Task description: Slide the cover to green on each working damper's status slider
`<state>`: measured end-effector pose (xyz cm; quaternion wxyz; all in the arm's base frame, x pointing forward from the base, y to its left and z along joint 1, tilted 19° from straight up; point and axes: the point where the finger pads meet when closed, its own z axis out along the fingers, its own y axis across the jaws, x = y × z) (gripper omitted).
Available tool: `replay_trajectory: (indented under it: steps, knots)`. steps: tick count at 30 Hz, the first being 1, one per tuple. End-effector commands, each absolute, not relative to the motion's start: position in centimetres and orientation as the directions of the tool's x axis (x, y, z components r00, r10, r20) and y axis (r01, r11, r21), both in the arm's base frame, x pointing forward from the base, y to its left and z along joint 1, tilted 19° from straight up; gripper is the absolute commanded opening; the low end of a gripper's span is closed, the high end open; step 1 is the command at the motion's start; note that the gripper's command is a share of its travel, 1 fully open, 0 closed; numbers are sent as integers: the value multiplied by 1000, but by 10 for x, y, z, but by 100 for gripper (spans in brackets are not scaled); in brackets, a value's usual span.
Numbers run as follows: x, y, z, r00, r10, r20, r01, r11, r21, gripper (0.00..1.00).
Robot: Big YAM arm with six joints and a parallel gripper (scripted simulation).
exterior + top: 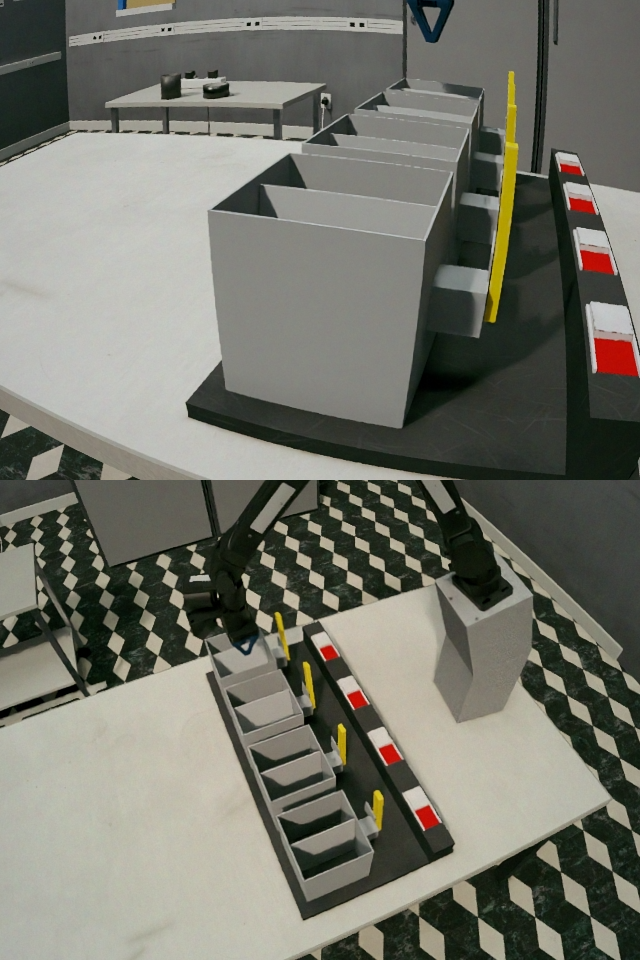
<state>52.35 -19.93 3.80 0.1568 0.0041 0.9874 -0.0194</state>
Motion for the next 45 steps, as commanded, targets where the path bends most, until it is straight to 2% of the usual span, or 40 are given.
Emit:
replay_trajectory:
  steps: [1, 7, 11, 45]
  knots:
    - [533, -164, 64, -931, 26, -364, 46, 998, -46, 36]
    - [528, -101, 59, -931, 27, -364, 45, 998, -42, 36]
    - [543, -116, 77, -915, 45, -402, 70, 996, -48, 36]
    - [535, -108, 68, -927, 32, -373, 52, 998, -44, 36]
